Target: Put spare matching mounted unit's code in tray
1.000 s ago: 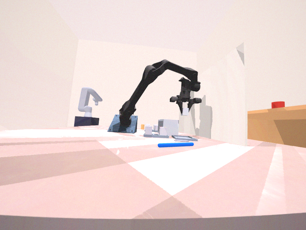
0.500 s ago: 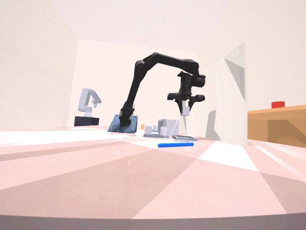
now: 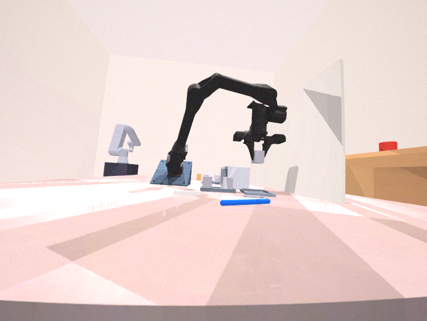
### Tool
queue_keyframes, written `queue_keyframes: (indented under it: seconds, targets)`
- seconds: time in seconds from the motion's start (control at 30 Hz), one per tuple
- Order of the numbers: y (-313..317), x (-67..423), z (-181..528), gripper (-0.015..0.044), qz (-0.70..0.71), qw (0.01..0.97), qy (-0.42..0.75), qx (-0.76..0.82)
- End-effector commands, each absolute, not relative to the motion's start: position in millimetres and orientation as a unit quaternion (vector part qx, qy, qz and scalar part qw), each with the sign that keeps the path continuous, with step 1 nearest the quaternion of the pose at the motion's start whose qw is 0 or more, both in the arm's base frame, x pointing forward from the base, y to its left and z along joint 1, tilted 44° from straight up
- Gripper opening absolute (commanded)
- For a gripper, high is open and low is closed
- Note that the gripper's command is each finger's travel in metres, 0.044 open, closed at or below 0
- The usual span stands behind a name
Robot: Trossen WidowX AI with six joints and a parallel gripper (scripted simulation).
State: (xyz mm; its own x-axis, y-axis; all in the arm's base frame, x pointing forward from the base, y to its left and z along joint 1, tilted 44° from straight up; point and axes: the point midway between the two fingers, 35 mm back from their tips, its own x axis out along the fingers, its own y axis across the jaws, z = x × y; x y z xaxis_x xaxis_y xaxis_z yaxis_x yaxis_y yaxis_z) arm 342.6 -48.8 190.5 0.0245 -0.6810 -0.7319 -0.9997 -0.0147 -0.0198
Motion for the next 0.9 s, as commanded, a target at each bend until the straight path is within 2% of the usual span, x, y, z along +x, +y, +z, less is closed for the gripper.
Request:
queue_keyframes:
  seconds: [0.0, 0.87]
  targets:
    - [-51.1, 342.4, 188.4, 0.0, 0.278, 0.282, 0.641, -0.657]
    - [-64.2, 345.2, 173.9, 0.0, 0.279, 0.283, 0.64, -0.657]
